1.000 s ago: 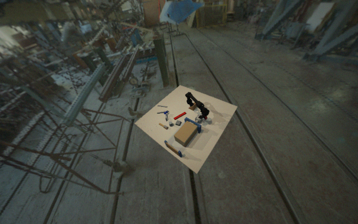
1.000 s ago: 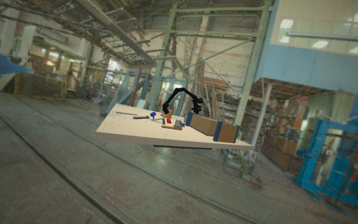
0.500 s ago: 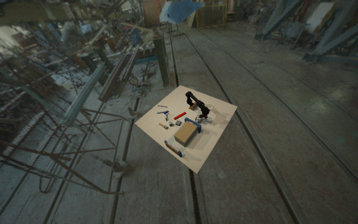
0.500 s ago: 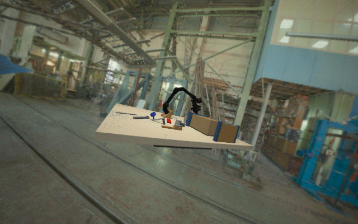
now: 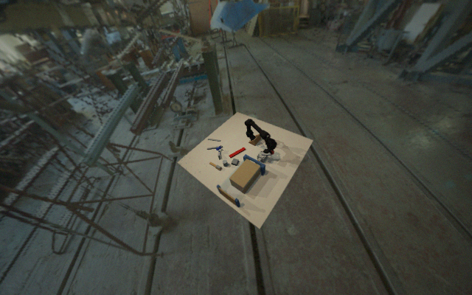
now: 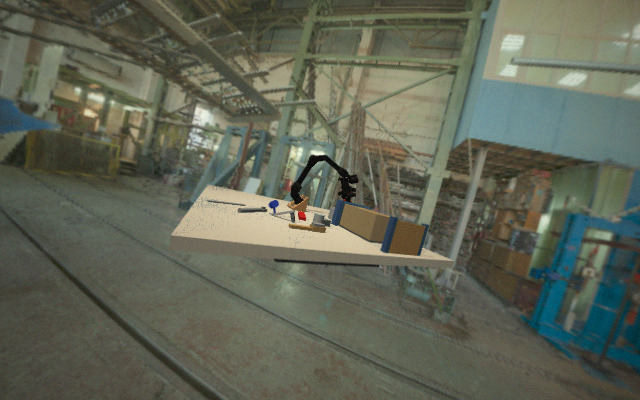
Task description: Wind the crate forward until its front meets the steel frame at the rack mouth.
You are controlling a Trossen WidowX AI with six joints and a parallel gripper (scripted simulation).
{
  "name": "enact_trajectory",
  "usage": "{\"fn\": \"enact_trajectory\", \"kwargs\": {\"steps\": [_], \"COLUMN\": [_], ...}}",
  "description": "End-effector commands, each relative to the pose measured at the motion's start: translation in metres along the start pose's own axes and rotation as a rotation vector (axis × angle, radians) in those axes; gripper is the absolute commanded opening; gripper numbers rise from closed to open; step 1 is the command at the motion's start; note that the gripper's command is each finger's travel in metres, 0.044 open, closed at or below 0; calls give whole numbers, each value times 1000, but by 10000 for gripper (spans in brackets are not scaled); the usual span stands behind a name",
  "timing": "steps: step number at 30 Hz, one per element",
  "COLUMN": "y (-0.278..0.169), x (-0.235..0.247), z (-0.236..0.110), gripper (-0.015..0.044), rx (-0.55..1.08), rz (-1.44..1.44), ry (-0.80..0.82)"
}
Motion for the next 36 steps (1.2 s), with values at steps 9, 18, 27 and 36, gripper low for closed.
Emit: {"fn": "enact_trajectory", "kwargs": {"steps": [9,18,27,36], "y": [-19,-29,-40,-51], "x": [14,20,24,28], "z": [-3,-7,-11,-16], "gripper": [0,0,0,0], "rx": [26,27,28,29], "rz": [-6,-6,-6,-7], "ry": [11,11,12,12]}}
Point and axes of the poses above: the point midway between the two fingers, 35 mm back from their tips, its own z axis out along the fingers, its own x axis across the jaws, y = z × x, the point moved 1 cm from there along -z, back along the fingers, and after that the axes turned 14 degrees about z, right-handed, at the moved point
